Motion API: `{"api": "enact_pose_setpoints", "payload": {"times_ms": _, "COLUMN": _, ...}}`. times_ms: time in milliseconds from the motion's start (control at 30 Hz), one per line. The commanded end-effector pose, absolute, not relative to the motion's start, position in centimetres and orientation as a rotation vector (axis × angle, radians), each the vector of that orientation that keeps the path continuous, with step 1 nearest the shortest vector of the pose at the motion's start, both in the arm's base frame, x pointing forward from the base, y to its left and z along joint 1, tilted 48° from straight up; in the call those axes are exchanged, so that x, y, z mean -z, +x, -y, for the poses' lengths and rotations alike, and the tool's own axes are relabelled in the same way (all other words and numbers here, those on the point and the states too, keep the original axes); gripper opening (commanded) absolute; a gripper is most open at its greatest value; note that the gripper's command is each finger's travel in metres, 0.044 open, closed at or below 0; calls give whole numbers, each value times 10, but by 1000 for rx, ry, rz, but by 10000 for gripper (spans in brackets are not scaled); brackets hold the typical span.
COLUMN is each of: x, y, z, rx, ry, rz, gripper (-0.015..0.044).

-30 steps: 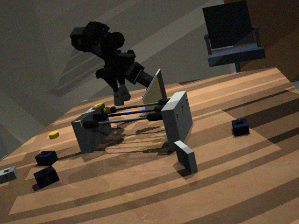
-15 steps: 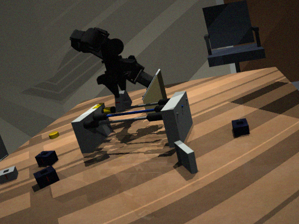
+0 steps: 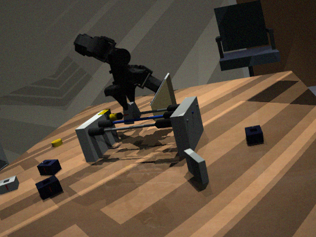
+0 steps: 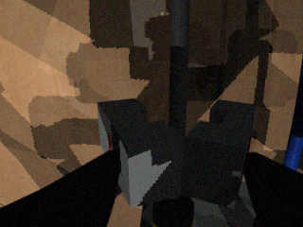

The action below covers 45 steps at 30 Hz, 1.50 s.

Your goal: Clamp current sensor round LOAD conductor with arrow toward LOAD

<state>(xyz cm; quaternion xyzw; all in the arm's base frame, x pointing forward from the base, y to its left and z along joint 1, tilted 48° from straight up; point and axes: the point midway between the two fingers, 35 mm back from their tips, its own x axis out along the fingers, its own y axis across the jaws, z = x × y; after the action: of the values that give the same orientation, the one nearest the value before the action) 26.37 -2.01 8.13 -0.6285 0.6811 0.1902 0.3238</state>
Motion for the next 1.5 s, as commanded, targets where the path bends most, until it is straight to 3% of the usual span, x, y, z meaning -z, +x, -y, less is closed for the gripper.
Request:
{"api": "enact_pose_setpoints", "payload": {"times_ms": 0, "x": -81, "y": 264, "z": 20, "rx": -499, "ry": -1649, "rz": -1787, "gripper": 0}}
{"api": "enact_pose_setpoints", "payload": {"times_ms": 1467, "x": -81, "y": 264, "z": 20, "rx": -499, "ry": -1649, "rz": -1787, "gripper": 0}}
